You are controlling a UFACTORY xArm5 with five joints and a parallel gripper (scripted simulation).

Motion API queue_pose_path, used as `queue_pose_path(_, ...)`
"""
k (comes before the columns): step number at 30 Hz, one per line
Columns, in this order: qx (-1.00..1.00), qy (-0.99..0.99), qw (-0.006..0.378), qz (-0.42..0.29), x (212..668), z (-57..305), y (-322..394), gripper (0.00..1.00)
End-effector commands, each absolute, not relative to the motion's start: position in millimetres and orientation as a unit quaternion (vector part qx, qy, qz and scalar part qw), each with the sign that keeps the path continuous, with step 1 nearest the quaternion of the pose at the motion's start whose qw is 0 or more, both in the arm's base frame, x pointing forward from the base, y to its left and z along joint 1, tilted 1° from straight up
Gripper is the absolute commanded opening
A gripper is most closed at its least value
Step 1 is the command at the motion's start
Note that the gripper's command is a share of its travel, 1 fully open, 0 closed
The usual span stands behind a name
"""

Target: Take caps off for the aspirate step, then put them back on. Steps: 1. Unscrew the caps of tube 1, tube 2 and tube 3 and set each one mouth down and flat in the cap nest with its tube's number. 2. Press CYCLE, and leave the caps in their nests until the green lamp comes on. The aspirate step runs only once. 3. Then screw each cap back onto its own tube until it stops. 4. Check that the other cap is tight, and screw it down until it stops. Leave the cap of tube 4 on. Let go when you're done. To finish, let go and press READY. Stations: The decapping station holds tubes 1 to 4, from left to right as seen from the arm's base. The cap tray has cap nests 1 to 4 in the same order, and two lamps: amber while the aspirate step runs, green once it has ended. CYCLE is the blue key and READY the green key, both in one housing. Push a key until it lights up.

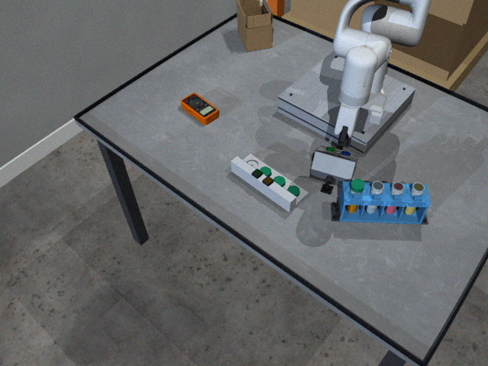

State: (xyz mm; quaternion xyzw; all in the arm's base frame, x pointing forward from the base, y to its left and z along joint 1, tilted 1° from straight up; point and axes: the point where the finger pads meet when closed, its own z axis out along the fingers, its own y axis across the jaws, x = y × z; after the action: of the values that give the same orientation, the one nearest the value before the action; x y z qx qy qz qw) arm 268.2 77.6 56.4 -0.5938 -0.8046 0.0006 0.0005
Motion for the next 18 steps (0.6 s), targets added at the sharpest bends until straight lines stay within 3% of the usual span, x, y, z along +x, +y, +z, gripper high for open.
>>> queue_pose_path(1,-0.595,-0.803,0.003,-0.009,262,56,87,0.0)
queue_pose_path(18,-0.595,-0.803,0.003,-0.009,262,38,88,0.0)
